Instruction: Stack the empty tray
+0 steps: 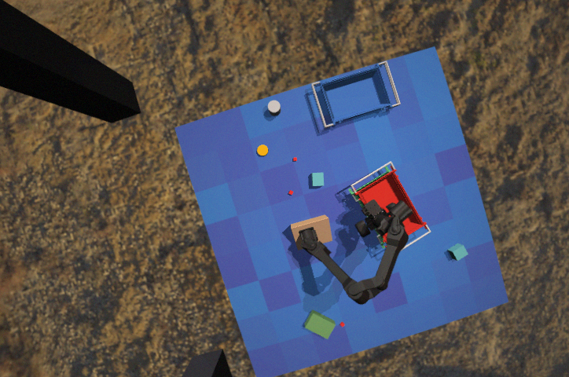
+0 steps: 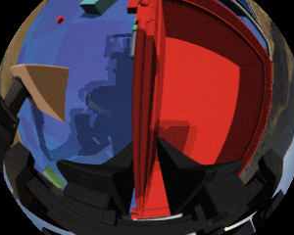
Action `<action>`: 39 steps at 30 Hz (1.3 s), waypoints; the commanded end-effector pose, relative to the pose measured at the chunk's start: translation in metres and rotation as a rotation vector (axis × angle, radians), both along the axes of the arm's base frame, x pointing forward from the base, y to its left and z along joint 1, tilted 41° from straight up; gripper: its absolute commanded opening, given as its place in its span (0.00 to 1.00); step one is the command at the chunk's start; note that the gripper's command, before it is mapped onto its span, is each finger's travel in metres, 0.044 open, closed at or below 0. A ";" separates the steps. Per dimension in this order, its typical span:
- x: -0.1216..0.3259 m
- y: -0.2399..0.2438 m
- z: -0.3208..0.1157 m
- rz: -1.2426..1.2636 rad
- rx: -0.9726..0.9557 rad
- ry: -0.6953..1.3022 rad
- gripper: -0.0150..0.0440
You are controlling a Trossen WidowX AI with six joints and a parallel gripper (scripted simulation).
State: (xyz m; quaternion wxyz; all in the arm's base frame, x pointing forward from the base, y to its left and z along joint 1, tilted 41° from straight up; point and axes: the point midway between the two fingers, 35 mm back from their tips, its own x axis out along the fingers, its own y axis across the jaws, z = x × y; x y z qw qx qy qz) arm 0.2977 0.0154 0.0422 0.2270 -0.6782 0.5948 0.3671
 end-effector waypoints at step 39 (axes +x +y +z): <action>-0.004 -0.005 -0.001 -0.010 -0.007 0.019 0.33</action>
